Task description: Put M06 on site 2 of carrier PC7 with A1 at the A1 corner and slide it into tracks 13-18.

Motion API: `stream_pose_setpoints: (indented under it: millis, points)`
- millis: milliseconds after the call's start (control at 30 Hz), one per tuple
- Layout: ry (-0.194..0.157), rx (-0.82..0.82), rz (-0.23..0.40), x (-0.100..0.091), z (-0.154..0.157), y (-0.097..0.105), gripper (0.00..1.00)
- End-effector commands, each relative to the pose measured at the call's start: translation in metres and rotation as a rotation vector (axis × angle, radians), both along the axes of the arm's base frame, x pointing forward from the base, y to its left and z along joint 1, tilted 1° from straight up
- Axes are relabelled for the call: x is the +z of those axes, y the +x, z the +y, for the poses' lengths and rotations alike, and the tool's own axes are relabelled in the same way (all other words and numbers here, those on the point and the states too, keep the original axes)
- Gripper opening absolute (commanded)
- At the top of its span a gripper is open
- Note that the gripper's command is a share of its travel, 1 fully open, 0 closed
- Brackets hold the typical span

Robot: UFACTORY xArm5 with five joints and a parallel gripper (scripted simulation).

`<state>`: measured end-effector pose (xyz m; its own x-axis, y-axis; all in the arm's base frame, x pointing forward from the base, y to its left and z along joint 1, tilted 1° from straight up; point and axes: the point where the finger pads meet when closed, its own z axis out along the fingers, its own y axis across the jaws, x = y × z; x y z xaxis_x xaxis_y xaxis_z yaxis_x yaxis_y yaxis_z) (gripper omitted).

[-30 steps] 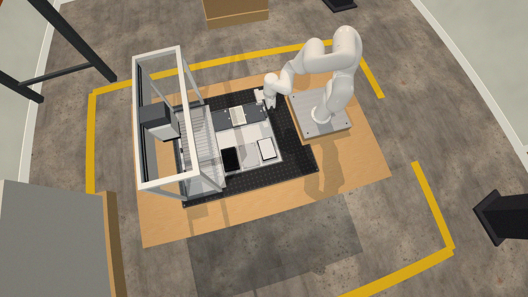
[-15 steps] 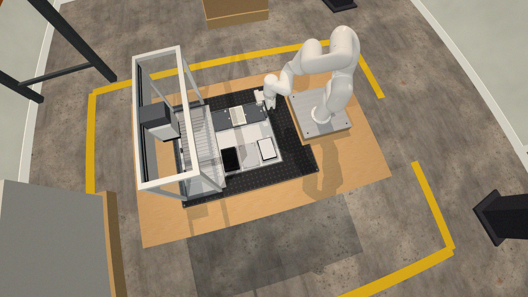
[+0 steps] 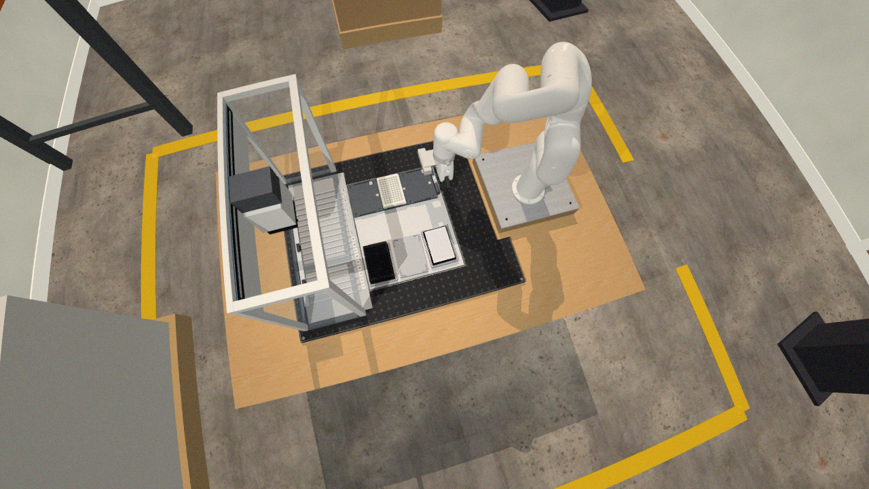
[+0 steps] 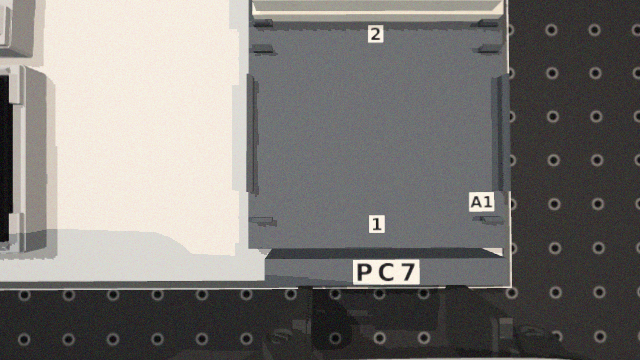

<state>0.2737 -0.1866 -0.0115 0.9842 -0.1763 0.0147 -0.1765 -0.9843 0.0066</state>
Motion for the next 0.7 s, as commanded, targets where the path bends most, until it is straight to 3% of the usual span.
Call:
stream_pose_setpoints:
  millis: [0,667]
  points:
    - [-0.002,0.000,-0.003,0.001,-0.001,0.004,0.81]
    - [-0.001,0.000,-0.003,0.001,-0.004,0.021,0.81]
